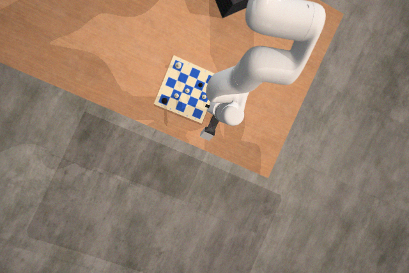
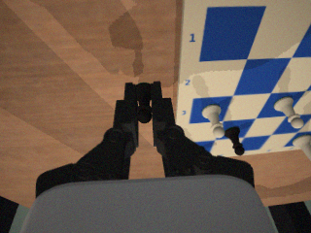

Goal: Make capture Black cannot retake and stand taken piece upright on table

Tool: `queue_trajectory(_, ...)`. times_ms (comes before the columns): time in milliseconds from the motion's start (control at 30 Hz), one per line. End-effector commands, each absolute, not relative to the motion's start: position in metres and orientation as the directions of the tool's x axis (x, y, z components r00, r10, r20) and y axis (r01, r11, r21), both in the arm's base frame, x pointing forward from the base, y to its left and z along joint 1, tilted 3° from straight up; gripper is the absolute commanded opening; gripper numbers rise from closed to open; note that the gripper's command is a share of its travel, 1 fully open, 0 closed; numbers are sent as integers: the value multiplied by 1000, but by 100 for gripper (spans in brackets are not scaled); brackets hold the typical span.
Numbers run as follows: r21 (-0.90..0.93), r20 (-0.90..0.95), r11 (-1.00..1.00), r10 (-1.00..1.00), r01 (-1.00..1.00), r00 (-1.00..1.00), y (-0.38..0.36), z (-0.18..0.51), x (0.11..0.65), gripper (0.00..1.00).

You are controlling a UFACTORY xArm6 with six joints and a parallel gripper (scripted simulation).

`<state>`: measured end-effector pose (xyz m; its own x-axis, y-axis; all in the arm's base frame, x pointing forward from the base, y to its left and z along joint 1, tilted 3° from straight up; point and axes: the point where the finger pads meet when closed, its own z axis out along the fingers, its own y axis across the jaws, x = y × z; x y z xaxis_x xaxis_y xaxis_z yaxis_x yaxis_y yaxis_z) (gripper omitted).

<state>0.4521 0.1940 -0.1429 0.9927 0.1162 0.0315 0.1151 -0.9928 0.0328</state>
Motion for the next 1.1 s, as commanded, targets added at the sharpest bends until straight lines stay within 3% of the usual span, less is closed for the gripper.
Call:
queue_trajectory(0, 32, 37, -993, 116, 115, 993, 195, -148, 455, 0)
queue_trajectory(1067, 32, 37, -993, 116, 115, 993, 195, -151, 455, 0)
